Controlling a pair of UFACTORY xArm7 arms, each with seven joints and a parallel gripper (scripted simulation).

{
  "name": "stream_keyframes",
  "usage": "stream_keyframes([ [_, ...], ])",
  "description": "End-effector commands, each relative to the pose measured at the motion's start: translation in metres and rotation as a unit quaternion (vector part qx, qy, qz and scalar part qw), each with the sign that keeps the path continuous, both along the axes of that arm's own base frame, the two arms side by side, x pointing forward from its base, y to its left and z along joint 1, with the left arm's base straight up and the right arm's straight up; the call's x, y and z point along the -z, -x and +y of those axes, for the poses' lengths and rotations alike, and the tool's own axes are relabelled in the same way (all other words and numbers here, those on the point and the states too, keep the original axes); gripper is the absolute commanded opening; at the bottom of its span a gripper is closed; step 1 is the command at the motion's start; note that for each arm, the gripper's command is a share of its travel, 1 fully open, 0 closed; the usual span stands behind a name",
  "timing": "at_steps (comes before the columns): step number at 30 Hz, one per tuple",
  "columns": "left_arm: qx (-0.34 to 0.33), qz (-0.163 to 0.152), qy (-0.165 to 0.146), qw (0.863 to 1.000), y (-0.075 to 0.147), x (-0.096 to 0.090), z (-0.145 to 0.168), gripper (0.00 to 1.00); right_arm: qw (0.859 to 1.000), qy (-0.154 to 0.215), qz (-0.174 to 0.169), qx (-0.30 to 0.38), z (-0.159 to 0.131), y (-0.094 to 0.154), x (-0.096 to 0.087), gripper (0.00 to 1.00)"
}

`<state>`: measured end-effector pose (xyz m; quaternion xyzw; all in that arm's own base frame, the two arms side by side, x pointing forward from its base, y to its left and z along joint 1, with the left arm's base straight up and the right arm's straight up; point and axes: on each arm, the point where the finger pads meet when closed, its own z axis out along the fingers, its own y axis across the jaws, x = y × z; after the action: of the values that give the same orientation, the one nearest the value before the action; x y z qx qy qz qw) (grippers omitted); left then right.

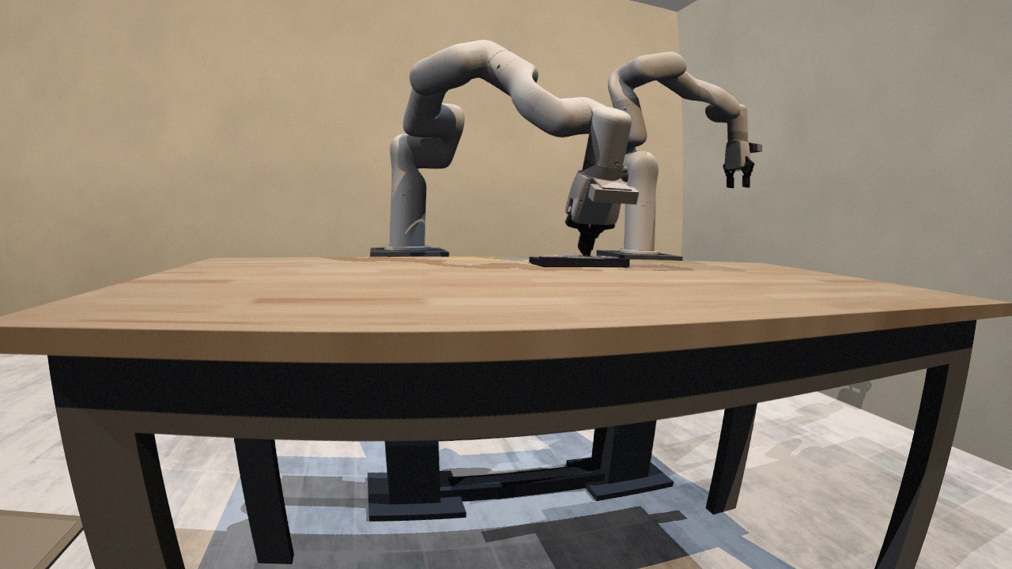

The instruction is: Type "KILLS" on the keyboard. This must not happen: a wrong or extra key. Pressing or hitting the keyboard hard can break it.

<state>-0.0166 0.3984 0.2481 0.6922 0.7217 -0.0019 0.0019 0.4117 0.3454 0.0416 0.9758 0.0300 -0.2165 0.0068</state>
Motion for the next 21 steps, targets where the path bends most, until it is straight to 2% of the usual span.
stream_keyframes([
  [1,0.0,0.0,-0.003,1.0,0.0,-0.002,0.001,1.0,1.0,-0.002,-0.002,0.0,0.001,-0.001,-0.009,0.0],
  [11,0.0,0.0,-0.003,1.0,0.0,-0.002,0.001,1.0,1.0,-0.002,-0.002,0.0,-0.003,-0.003,-0.009,0.0],
  [21,0.0,0.0,-0.003,1.0,0.0,-0.002,0.001,1.0,1.0,-0.001,-0.002,0.0,-0.035,-0.017,-0.009,0.0],
])
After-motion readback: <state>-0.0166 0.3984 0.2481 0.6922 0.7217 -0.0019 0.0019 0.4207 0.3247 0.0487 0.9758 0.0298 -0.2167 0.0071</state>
